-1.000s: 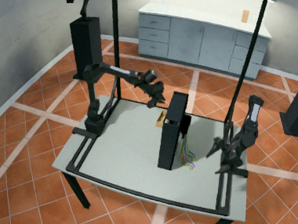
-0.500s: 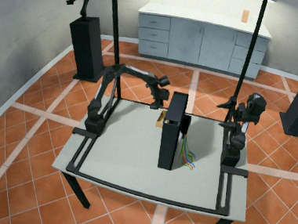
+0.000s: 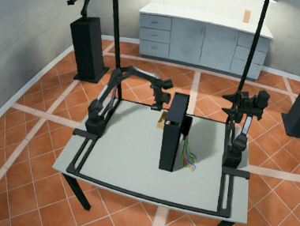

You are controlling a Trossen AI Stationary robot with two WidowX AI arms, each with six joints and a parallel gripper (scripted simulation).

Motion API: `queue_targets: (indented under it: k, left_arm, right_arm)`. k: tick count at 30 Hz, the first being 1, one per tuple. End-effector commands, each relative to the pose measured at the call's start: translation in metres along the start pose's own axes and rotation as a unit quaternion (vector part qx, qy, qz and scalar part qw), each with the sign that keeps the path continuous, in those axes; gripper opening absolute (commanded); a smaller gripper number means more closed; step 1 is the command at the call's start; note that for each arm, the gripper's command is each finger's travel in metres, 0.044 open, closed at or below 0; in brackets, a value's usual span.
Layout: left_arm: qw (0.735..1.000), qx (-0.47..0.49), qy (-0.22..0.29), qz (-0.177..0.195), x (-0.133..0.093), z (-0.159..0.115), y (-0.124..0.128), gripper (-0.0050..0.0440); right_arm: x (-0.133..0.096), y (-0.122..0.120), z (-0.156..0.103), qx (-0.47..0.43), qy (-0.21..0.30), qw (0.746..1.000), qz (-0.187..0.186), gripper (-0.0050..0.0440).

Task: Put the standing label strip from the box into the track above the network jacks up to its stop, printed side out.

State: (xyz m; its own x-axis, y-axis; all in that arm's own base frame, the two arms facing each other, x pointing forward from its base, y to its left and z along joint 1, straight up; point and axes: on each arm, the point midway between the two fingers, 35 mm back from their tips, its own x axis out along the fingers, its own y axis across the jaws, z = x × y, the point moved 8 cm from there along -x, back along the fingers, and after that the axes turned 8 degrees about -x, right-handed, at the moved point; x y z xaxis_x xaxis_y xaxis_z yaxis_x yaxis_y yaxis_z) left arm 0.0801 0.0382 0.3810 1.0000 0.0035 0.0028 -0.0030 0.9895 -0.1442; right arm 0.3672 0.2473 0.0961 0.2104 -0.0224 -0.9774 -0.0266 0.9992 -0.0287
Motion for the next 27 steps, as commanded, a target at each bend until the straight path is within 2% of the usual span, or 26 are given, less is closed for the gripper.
queue_targets:
  k: [1, 7, 11, 12, 14, 15, 27]
  left_arm:
    - [1.000, 0.005, 0.001, -0.002, -0.001, 0.001, -0.001, 0.0440]
    - [1.000, 0.005, 0.001, -0.002, -0.001, 0.001, -0.001, 0.0440]
    - [1.000, 0.005, 0.001, -0.002, -0.001, 0.001, -0.001, 0.0440]
    - [1.000, 0.005, 0.001, -0.002, -0.001, 0.001, -0.001, 0.0440]
    - [1.000, 0.005, 0.001, -0.002, -0.001, 0.001, -0.001, 0.0440]
    - [1.000, 0.005, 0.001, -0.002, -0.001, 0.001, -0.001, 0.0440]
    - [1.000, 0.005, 0.001, -0.002, -0.001, 0.001, -0.001, 0.0440]
  right_arm:
    - [-0.009, 0.002, 0.006, 0.004, -0.011, 1.000, 0.006, 0.0100]
    - [0.029, 0.004, -0.004, 0.002, -0.005, 1.000, 0.002, 0.0100]
    - [0.031, 0.004, -0.006, 0.002, -0.002, 1.000, 0.000, 0.0100]
    - [0.011, 0.007, 0.001, 0.005, -0.022, 1.000, 0.013, 0.0100]
    - [0.007, 0.008, 0.003, 0.005, -0.025, 1.000, 0.015, 0.0100]
    - [0.015, 0.008, 0.001, 0.003, -0.018, 1.000, 0.011, 0.0100]
    - [0.033, 0.006, 0.000, 0.001, -0.010, 1.000, 0.008, 0.0100]
